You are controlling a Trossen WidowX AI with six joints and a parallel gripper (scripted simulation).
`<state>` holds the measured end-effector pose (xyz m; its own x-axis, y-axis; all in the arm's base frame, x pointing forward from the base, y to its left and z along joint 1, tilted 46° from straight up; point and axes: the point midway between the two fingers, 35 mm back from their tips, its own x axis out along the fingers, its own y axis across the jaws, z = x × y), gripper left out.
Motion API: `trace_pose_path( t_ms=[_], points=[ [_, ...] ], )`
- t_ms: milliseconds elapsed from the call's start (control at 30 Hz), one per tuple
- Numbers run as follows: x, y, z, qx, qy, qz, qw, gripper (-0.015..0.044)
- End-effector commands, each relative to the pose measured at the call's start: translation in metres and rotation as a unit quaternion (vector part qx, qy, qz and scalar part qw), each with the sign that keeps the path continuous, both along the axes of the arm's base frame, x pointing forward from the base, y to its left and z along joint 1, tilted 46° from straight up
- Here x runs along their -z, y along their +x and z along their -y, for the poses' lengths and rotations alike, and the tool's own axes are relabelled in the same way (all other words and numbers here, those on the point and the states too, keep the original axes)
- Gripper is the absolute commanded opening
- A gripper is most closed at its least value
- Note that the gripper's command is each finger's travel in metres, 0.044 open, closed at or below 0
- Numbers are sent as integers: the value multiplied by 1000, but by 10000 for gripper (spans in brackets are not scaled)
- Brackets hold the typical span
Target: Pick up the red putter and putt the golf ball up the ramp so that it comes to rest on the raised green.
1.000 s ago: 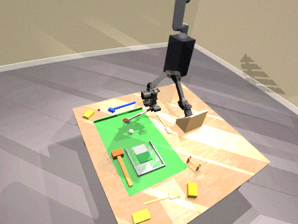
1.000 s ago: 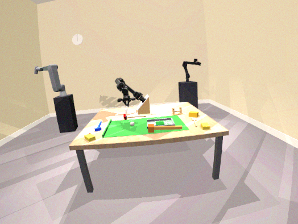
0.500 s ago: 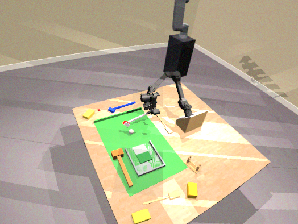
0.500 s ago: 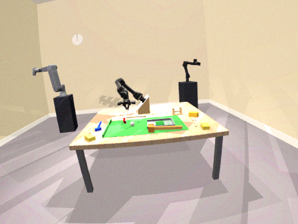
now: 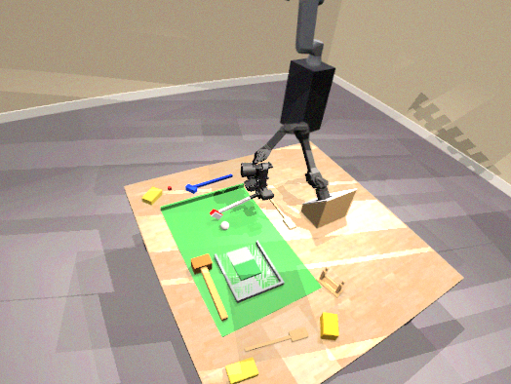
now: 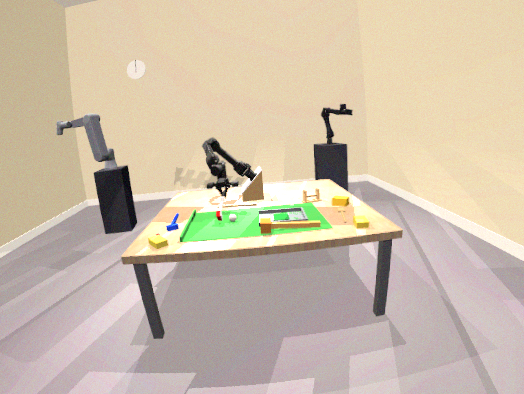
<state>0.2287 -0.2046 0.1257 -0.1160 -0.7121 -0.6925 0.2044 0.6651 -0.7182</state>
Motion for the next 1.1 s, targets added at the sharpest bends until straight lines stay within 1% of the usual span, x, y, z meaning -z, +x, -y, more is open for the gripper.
trace_pose_path(
  t_ms=[0, 467, 733, 1067],
  points=[
    [5, 1, 4, -3, 1, 2, 1000, 0],
    [4, -2, 6, 1, 0, -1, 1000, 0],
    [-14, -5, 25, -3, 0, 2, 1000, 0],
    [-15, -6, 26, -3, 0, 2, 1000, 0]
  ],
)
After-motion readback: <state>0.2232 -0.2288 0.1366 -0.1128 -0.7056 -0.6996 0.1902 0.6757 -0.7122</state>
